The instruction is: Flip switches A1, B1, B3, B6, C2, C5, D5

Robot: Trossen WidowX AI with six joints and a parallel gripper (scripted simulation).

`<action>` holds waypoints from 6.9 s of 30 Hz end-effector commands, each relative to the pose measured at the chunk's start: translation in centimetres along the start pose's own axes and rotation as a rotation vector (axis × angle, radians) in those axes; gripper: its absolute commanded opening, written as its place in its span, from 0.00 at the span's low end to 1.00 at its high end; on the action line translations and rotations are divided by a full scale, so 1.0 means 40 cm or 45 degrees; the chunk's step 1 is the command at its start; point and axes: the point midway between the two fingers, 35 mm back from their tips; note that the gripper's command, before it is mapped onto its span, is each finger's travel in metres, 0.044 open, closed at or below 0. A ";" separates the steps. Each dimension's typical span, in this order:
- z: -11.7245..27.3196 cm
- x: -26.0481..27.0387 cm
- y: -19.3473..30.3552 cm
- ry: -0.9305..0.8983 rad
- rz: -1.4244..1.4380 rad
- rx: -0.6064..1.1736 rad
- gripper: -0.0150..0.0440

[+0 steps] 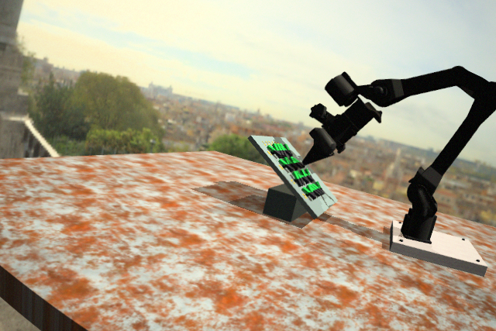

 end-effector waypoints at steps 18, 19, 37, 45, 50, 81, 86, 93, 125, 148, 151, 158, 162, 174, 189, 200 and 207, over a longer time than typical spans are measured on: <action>-0.006 0.000 0.000 -0.001 -0.001 -0.001 0.25; -0.006 0.000 0.000 -0.001 -0.001 -0.001 0.25; -0.012 0.000 0.000 -0.001 -0.001 -0.001 0.25; -0.015 0.000 0.000 -0.001 -0.001 -0.001 0.25; 0.011 0.000 -0.004 0.000 0.001 0.005 0.25; 0.061 0.199 0.069 -0.002 -0.007 0.069 0.25; 0.048 0.199 0.069 -0.002 -0.007 0.069 0.25; 0.030 0.199 0.070 -0.002 -0.007 0.068 0.25; 0.000 0.199 0.070 -0.002 -0.007 0.068 0.25; -0.008 0.199 0.070 -0.002 -0.007 0.067 0.25; -0.009 0.199 0.070 -0.002 -0.007 0.067 0.25; -0.011 0.199 0.070 -0.002 -0.007 0.067 0.25; -0.013 0.199 0.070 -0.002 -0.007 0.067 0.25; 0.148 0.198 0.069 -0.005 -0.007 0.038 0.25; 0.144 0.041 0.099 0.001 -0.002 0.037 0.25; 0.049 0.041 0.104 -0.002 -0.002 0.004 0.25; 0.031 0.041 0.105 -0.002 -0.002 0.003 0.25</action>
Point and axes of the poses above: the point midway between the two fingers, 35 mm back from their tips, its own z axis back along the fingers, its own x axis across the jaws, y = z × x, and after that the axes turned 6 degrees about -z, right-handed
